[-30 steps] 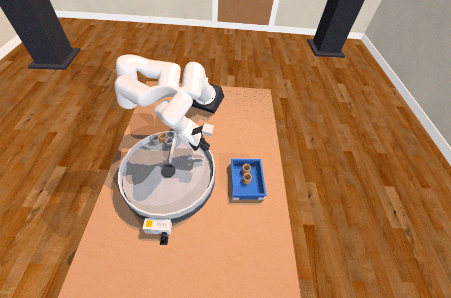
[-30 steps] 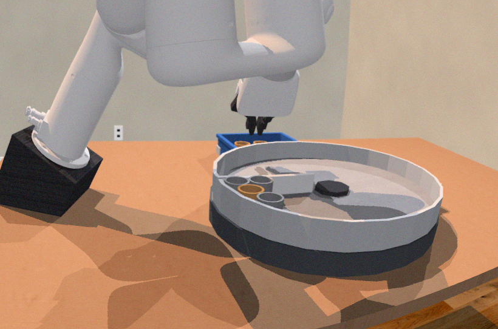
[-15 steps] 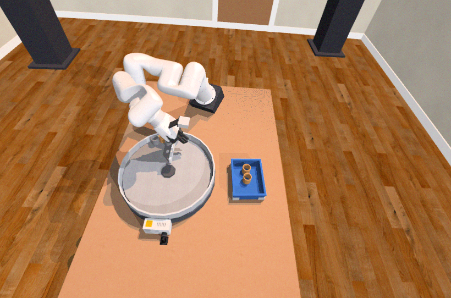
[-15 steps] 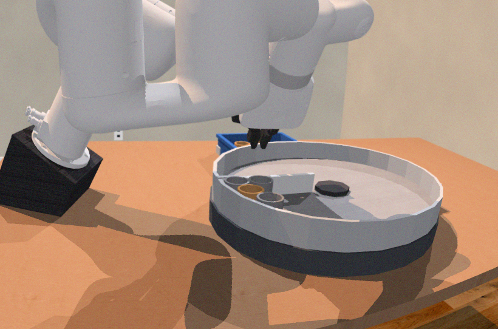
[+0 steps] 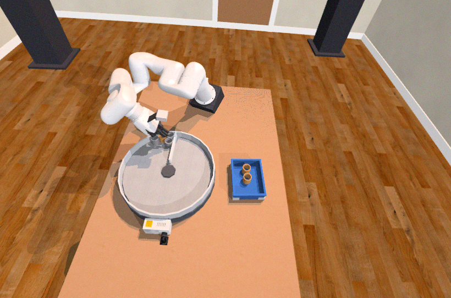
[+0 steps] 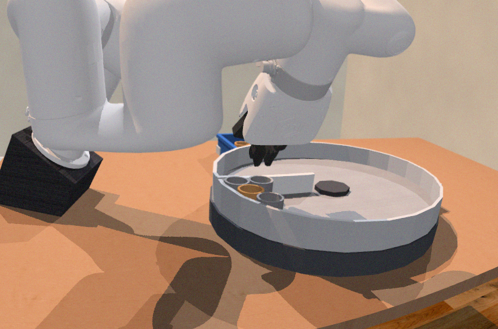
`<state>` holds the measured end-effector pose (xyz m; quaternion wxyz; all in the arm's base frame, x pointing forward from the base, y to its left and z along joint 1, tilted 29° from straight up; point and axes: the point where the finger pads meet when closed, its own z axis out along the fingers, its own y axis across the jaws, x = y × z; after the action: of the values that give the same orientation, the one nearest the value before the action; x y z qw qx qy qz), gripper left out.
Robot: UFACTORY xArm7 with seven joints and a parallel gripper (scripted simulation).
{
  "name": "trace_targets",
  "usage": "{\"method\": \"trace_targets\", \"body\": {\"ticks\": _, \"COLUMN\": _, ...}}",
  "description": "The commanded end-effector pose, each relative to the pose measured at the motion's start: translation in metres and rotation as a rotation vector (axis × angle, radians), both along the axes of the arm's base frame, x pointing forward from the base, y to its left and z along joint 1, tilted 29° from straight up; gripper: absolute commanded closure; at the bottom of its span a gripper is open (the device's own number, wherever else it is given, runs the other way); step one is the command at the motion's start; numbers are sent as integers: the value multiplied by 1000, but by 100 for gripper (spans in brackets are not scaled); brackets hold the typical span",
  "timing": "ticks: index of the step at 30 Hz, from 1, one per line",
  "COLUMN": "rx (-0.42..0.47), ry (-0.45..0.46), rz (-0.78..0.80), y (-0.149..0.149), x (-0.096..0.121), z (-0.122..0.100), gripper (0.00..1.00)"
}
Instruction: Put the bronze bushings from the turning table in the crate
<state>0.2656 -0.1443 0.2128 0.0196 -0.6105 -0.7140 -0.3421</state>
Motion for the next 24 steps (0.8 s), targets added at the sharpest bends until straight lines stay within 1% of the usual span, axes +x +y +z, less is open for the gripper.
{"method": "trace_targets", "body": {"ticks": 1, "rx": -5, "ry": 0, "rz": 10, "y": -17, "x": -5, "z": 2, "gripper": 90}}
{"method": "trace_targets", "body": {"ticks": 19, "rx": -6, "ry": 0, "rz": 11, "y": -21, "x": -6, "z": 1, "gripper": 90}}
{"method": "trace_targets", "body": {"ticks": 23, "rx": -5, "ry": 0, "rz": 11, "y": -23, "x": 0, "z": -11, "gripper": 90}}
{"method": "trace_targets", "body": {"ticks": 24, "rx": -5, "ry": 0, "rz": 11, "y": -23, "x": 0, "z": -11, "gripper": 90}}
